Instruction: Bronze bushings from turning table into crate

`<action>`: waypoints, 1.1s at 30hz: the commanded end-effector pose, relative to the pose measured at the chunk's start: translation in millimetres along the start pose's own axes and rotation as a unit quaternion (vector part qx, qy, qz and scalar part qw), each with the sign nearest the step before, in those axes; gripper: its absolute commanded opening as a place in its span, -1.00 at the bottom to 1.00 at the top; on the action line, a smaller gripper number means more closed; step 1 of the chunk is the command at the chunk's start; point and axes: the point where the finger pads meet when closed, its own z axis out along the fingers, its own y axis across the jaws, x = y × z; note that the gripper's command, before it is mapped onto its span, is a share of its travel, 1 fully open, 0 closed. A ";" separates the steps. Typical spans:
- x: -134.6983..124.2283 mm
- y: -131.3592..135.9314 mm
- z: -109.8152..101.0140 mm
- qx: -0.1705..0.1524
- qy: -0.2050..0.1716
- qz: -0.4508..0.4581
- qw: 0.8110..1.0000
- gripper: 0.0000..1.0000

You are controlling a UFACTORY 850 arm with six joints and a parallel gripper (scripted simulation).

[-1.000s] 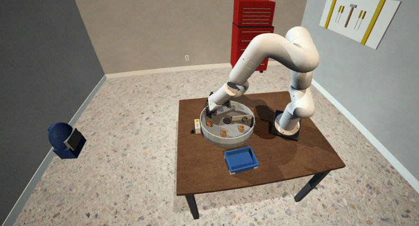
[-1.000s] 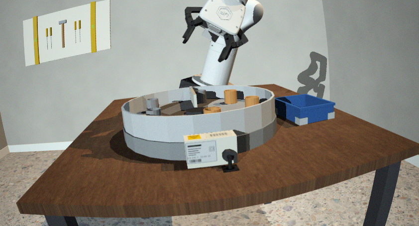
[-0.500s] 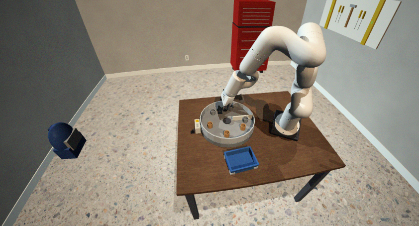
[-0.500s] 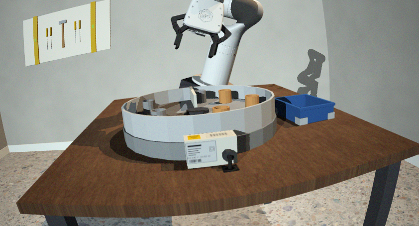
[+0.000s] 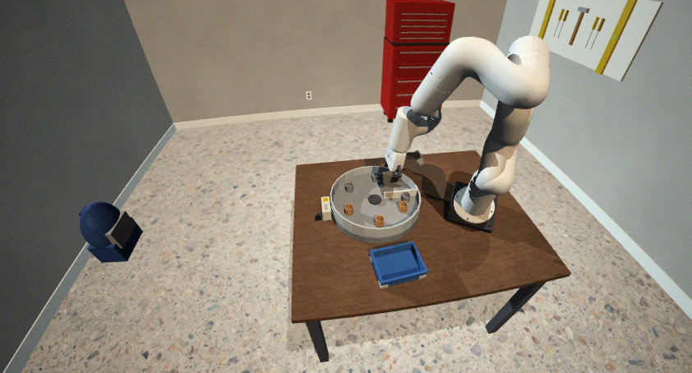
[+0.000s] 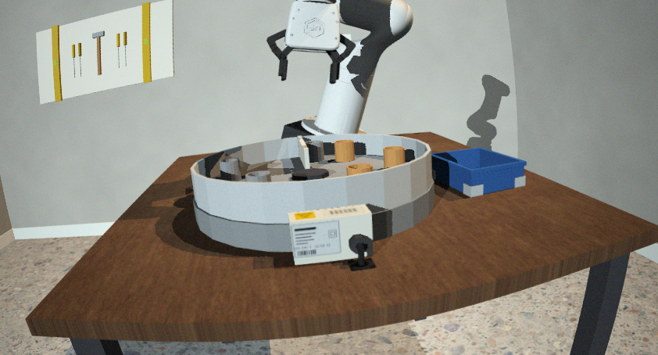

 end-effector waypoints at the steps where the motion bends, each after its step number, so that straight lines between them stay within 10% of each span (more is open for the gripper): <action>1: 41.8 13.4 -11.9 -0.045 0.030 0.013 0.998 1.00; 22: 69.0 25.7 -18.3 -0.077 0.045 0.024 0.996 1.00; 23: 69.0 25.7 -18.3 -0.077 0.045 0.024 0.996 -0.77; 33: 69.0 25.7 -18.3 -0.077 0.045 0.024 0.996 -0.77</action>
